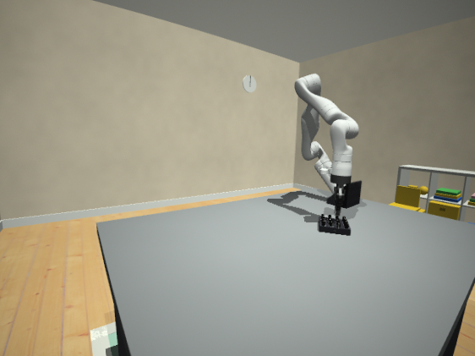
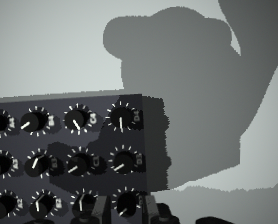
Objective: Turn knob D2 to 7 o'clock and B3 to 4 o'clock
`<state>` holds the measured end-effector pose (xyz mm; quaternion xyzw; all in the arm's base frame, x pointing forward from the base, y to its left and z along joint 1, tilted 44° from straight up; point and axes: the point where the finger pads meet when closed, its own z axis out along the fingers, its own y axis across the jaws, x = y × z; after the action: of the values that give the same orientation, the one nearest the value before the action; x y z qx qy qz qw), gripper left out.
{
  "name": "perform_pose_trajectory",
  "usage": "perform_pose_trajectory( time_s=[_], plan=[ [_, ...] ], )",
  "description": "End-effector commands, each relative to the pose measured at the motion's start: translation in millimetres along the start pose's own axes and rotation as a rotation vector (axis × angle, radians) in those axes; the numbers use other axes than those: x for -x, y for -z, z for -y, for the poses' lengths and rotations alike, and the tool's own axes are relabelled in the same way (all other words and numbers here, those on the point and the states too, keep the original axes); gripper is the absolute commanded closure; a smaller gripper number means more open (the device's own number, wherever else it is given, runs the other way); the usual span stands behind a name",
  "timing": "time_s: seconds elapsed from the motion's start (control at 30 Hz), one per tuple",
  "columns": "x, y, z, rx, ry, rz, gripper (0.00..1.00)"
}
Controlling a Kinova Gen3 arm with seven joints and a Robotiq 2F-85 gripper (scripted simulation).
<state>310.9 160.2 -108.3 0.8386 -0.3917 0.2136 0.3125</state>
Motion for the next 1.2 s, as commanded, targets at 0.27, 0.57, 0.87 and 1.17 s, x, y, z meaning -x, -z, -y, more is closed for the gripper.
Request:
perform_pose_trajectory(
  time_s=[0.27, 0.57, 0.87, 1.17],
  plan=[
    [0, -4, 0, -0.002, 0.000, 0.001, 0.81],
    [0, -9, 1, -0.002, 0.000, 0.001, 0.81],
    [0, -13, 1, -0.002, 0.000, 0.001, 0.81],
    [0, -13, 1, -0.002, 0.000, 0.001, 0.81]
  ],
)
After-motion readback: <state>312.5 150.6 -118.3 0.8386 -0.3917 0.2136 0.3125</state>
